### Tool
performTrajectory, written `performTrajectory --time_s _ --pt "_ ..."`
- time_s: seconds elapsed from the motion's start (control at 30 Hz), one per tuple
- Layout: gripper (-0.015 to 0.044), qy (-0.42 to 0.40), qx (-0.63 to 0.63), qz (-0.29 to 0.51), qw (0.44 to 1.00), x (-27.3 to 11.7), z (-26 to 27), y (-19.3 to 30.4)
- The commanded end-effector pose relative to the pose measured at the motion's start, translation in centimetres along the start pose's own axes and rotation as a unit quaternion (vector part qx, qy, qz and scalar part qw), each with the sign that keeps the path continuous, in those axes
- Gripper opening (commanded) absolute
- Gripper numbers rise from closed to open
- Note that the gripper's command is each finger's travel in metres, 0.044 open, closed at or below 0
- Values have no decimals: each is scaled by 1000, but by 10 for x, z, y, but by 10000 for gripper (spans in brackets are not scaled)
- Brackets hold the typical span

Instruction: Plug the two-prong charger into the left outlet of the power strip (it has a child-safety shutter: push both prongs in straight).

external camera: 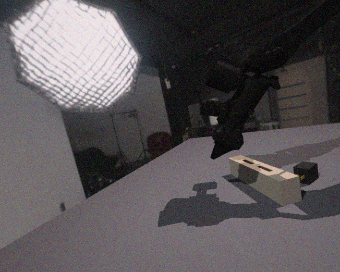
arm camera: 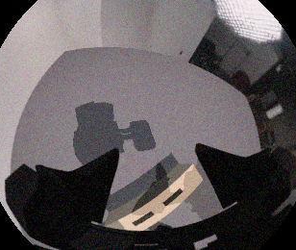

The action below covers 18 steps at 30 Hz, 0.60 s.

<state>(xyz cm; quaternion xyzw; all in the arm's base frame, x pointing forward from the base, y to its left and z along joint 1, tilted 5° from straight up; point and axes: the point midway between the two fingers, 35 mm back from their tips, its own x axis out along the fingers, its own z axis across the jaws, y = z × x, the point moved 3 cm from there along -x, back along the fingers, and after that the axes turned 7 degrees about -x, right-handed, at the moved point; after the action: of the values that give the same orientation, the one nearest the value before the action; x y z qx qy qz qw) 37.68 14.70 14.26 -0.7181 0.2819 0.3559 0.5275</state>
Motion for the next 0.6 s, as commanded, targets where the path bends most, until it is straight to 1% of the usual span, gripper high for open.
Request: performTrajectory --time_s 0.0,0.27,0.57 --pt "440 -12 -45 29 998 -5 -4 15" --pt "440 -48 -148 97 983 -16 -10 52" --pt "440 -105 -253 165 948 -34 -15 93"
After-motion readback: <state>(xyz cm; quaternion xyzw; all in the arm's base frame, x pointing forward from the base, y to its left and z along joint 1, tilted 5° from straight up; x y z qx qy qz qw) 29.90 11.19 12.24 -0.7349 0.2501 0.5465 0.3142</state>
